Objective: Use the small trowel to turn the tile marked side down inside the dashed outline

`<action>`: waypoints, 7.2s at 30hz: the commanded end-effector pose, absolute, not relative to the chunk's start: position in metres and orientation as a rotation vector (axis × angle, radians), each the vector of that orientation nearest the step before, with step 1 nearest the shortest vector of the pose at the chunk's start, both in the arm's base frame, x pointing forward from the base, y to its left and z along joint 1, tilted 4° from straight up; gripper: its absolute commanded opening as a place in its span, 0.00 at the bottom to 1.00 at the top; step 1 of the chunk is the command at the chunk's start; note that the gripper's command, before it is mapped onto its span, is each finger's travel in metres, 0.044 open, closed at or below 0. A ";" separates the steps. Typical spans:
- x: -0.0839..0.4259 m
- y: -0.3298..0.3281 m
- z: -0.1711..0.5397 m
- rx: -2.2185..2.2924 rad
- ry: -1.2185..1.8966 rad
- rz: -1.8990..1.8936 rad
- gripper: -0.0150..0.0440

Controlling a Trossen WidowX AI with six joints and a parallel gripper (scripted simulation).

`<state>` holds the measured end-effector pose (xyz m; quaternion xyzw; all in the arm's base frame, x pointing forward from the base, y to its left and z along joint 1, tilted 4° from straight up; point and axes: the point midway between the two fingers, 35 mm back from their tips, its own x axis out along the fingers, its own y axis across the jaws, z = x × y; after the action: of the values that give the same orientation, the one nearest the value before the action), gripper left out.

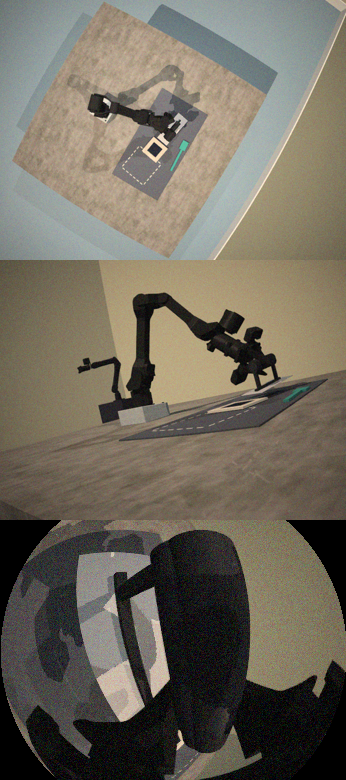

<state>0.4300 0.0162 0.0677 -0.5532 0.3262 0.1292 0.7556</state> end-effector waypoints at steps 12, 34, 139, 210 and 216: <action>0.432 0.018 0.047 -1.208 0.698 0.275 0.25; 0.423 -0.010 0.044 -1.209 0.701 0.276 0.25; 0.397 -0.075 0.132 -1.305 0.754 0.264 0.25; 0.334 -0.370 0.074 -1.300 0.809 0.321 0.25; 0.299 -0.412 0.064 -1.312 0.792 0.298 0.25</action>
<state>0.3182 -0.3867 0.0642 -0.5830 0.3649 0.1445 0.7114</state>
